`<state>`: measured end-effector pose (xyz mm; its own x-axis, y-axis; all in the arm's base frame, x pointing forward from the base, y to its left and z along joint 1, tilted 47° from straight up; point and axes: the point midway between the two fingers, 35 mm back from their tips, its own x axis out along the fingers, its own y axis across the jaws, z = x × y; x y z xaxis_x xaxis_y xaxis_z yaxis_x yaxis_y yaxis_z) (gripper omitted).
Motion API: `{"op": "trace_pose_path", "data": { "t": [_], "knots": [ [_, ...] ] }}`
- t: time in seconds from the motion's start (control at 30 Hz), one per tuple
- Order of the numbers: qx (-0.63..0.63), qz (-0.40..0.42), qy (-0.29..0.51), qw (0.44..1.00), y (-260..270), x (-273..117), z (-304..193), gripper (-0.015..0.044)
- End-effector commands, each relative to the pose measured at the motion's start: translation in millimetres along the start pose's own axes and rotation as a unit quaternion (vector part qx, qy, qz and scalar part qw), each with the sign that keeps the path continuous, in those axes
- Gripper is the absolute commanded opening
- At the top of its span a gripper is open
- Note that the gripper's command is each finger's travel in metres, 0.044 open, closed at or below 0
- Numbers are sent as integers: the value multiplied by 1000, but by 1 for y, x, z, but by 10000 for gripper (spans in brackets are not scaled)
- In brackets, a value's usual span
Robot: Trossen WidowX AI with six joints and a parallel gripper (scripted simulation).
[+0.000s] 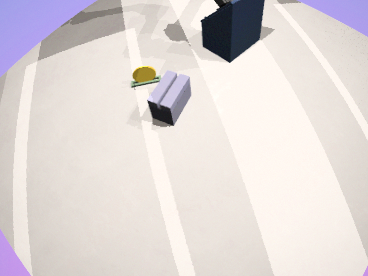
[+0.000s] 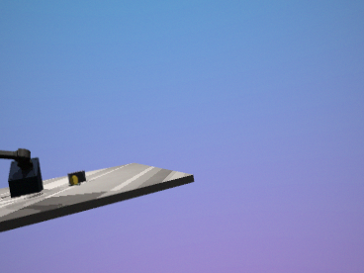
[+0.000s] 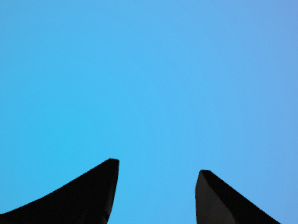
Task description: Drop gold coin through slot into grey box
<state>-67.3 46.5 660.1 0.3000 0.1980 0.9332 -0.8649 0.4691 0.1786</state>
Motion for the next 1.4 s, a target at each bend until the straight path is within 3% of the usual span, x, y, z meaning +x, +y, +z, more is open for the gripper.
{"op": "trace_pose_path", "data": {
  "t": [0.0, 0.3, 0.6, 1.0, 1.17, 1.37],
  "knots": [
    [10, -91, 6, 996, -71, 12, -14, 161],
    [17, -289, 34, 957, -220, 6, -55, 161],
    [6, -483, 81, 872, -351, -49, -108, 161],
    [-51, -721, 179, 668, -478, -194, -180, 161],
    [-93, -793, 236, 554, -502, -268, -202, 161],
    [-163, -851, 323, 381, -508, -366, -216, 161]
  ]
}}
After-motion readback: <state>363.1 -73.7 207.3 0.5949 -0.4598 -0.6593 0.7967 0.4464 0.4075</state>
